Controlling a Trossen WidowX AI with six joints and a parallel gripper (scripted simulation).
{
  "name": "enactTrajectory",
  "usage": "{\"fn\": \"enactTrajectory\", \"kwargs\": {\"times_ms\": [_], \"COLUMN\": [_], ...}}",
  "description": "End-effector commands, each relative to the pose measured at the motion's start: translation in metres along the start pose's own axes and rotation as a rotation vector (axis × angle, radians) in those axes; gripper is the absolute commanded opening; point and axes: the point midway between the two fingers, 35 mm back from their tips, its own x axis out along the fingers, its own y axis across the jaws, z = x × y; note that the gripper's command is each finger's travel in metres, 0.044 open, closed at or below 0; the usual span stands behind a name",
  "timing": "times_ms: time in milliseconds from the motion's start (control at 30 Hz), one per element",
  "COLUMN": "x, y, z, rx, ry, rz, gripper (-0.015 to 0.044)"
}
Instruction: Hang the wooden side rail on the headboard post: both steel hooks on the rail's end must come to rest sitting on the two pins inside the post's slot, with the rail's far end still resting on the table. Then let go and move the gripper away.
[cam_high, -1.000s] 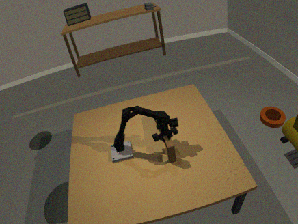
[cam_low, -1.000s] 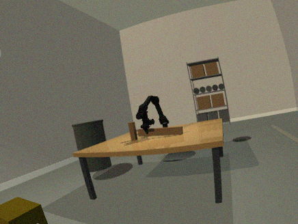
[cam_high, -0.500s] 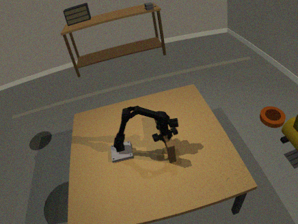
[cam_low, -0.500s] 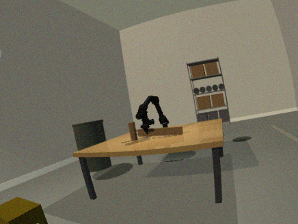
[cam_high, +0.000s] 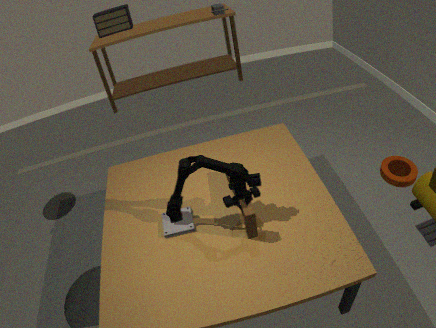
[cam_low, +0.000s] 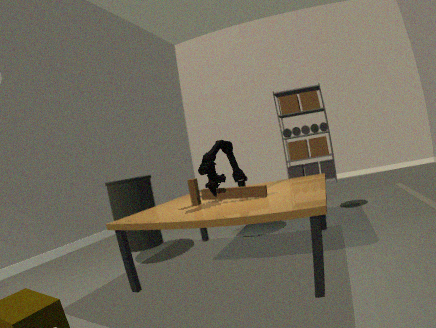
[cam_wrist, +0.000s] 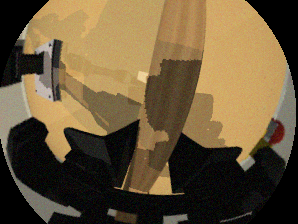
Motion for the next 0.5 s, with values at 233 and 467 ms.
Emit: {"fn": "enactTrajectory", "kwargs": {"times_ms": [233, 467], "x": [-0.0056, -0.0064], "y": [-0.0025, -0.0016], "z": [-0.0020, -0.0027], "rx": [-0.007, -0.007], "ry": [0.005, 0.005], "rz": [-0.014, -0.014], "gripper": [0.0000, 0.0000]}}
